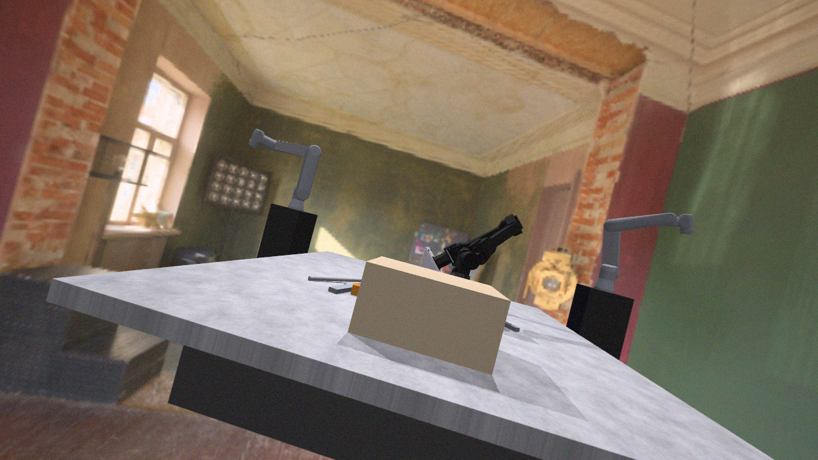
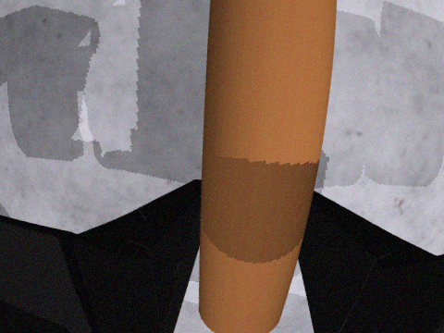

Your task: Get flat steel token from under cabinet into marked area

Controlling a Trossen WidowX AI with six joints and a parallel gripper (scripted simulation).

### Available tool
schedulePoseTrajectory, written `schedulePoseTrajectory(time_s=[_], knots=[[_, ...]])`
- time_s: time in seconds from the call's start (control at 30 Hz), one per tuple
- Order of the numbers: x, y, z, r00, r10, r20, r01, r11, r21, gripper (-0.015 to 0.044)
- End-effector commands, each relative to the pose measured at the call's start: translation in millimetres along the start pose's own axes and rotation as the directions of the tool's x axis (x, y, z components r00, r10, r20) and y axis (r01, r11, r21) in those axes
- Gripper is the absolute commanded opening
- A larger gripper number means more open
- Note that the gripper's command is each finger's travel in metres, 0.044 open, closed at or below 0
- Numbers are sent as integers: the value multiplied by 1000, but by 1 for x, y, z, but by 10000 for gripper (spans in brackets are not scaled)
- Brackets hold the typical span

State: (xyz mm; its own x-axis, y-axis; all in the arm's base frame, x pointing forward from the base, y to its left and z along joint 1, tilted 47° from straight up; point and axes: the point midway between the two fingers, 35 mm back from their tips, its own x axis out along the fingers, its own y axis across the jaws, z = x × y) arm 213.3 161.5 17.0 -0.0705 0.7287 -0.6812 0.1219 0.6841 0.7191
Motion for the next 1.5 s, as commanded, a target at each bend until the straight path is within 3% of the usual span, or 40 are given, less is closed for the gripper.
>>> schedulePoseTrajectory(time_s=[0.0, 0.9, 1.47], knots=[[-1, 1, 0, 1000, 1, -1, -1, 999, 37, 0], [-3, 0, 1, 1000, 0, -5, 1, 965, 264, 0], [-3, -11, 9, 1000, -1, -4, 3, 960, 282, 0]])
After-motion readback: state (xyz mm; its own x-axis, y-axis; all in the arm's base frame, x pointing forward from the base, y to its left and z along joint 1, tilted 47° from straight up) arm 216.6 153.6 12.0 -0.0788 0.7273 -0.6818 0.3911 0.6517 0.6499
